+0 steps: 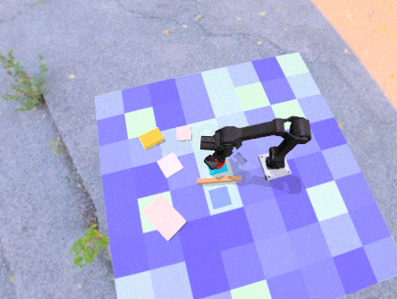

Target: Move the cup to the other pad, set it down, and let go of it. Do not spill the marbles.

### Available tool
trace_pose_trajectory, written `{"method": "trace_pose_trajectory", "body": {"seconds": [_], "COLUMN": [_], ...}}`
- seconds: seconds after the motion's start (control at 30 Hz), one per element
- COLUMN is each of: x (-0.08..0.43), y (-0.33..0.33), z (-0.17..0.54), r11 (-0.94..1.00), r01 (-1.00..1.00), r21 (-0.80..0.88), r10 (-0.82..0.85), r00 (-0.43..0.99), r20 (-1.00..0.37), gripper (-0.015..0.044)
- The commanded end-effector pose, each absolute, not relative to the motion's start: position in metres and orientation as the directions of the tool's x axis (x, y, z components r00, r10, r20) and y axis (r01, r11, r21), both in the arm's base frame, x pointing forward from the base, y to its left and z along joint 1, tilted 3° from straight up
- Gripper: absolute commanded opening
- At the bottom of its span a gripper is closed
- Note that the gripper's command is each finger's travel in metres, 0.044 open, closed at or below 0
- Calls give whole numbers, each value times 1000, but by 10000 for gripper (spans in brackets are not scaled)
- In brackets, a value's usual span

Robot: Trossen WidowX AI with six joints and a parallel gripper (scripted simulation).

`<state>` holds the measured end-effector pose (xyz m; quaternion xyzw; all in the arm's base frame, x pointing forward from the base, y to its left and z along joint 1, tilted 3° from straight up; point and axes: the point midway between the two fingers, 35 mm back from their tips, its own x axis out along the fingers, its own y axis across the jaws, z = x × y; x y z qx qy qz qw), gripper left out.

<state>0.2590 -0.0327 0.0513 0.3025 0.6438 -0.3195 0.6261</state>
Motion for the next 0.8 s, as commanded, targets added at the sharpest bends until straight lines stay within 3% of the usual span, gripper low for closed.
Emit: {"method": "trace_pose_trajectory", "body": {"seconds": [0.0, 0.63, 0.77], "x": [257, 258, 258], "y": [-34, -33, -33], "z": [44, 42, 42], "r11": [615, 613, 613], "r01": [788, 790, 790], "r21": [-37, -34, -34], "r10": [-15, -10, -10], "r00": [-36, -35, -35], "r20": [-999, -999, -999], "gripper": [0, 0, 105]}}
